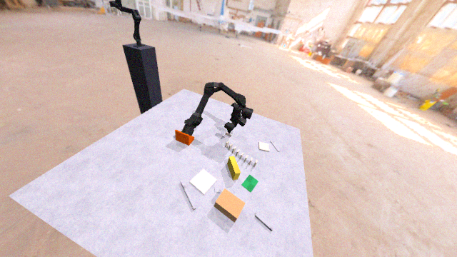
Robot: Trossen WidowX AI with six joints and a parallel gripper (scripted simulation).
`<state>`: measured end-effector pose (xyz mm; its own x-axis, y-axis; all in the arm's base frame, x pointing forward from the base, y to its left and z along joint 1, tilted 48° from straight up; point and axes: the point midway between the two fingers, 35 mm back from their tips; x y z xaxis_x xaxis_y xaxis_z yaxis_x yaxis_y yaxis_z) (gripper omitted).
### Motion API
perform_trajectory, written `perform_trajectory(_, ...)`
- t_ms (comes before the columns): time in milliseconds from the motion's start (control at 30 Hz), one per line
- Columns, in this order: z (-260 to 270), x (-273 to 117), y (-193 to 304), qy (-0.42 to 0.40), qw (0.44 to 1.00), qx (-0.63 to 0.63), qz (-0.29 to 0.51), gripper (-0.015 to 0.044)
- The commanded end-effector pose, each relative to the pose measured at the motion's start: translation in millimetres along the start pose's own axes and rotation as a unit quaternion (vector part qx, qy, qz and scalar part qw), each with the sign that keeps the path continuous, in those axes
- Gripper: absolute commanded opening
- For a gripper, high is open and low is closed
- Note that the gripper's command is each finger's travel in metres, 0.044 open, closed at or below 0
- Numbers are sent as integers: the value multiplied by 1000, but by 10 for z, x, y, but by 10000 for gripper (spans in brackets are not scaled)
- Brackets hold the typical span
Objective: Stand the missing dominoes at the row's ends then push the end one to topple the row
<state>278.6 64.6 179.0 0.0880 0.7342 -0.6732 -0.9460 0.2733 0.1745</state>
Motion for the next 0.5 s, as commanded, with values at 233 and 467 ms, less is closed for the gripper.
perform_trajectory(233, -3, 465, 28, -5, 1000, 2, 6, 440)
perform_trajectory(467, -2, 560, 27, -5, 1000, 2, 6, 440)
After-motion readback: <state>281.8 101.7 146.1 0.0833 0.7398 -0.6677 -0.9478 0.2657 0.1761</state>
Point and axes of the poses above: the point midway between the two fingers, 35 mm back from their tips, its own x axis out along the fingers, its own z axis across the jaws, y = z × x, and after that the axes turned 6 degrees about x, right-handed
